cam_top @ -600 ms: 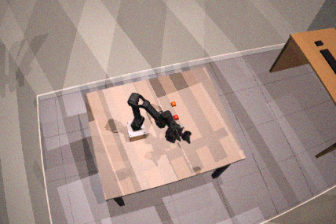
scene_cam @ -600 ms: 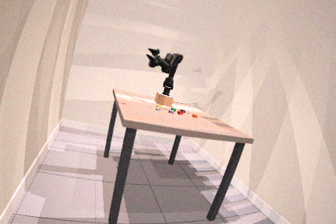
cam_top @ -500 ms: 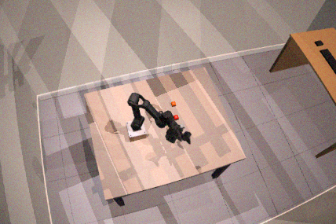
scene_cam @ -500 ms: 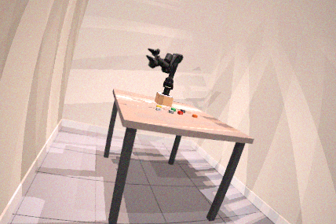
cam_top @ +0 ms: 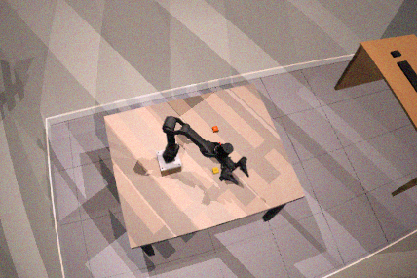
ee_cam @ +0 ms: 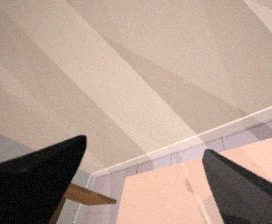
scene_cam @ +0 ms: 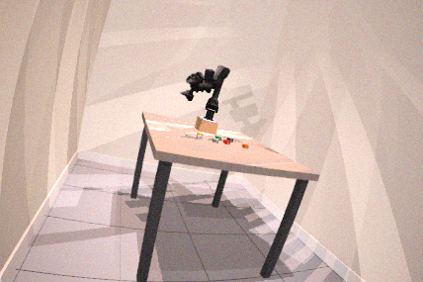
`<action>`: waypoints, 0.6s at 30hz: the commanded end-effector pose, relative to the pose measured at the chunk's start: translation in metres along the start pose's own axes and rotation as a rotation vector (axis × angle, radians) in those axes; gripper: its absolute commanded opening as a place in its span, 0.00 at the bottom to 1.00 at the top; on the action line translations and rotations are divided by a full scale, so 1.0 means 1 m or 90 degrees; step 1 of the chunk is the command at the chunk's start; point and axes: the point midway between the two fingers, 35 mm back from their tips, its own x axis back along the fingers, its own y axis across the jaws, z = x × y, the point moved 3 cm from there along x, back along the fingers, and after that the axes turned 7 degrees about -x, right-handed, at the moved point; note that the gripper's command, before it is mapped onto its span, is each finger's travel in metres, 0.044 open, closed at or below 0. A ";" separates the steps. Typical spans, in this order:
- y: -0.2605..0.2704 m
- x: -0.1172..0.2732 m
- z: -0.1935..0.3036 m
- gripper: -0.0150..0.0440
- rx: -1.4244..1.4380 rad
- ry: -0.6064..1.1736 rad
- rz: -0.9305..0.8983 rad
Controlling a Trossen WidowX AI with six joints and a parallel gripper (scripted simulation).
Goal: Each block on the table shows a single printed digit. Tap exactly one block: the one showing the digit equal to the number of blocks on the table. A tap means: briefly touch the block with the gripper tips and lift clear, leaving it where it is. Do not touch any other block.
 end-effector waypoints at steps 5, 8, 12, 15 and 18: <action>-0.065 0.032 0.068 0.93 0.724 0.465 0.175; -0.077 0.049 0.074 0.93 0.842 0.589 0.171; -0.088 0.074 0.078 0.93 0.968 0.756 0.144; -0.094 0.094 0.079 0.93 1.040 0.880 0.107; -0.096 0.110 0.078 0.93 1.085 0.980 0.068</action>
